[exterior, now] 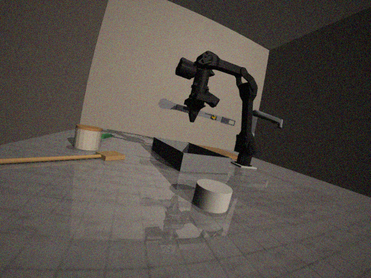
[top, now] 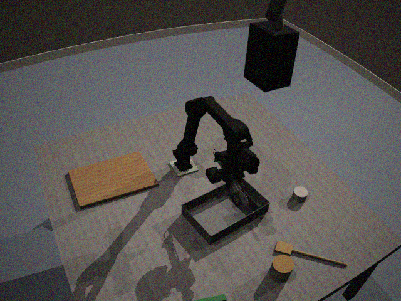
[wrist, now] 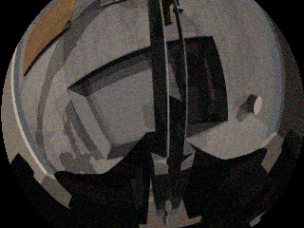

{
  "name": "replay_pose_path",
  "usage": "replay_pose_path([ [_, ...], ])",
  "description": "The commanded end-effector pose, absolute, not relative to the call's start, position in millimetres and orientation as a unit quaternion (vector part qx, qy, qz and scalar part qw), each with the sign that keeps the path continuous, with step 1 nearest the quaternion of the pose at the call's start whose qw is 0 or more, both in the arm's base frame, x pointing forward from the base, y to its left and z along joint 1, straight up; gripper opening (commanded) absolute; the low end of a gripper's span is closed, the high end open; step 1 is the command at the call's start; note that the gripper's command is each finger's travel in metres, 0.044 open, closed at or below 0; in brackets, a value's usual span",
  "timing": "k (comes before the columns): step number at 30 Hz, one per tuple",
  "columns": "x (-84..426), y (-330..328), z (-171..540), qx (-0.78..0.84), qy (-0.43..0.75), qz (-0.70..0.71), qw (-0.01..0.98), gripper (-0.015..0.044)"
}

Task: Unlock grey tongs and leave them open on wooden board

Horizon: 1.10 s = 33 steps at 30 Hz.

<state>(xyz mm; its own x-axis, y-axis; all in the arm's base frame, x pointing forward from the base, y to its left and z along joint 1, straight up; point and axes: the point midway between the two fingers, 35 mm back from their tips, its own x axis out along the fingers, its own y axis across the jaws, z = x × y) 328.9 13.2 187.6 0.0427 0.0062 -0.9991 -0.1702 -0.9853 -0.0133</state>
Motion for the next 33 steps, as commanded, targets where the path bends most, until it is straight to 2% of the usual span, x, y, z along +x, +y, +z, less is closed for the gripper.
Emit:
replay_pose_path([
  [1, 326, 13, 196, -0.716, 0.057, 0.693, 0.062, -0.0150],
  [12, 326, 9, 192, -0.712, 0.082, 0.692, 0.088, -0.0150],
  [33, 323, -44, 193, -0.607, 0.372, 0.588, 0.383, -0.0150],
])
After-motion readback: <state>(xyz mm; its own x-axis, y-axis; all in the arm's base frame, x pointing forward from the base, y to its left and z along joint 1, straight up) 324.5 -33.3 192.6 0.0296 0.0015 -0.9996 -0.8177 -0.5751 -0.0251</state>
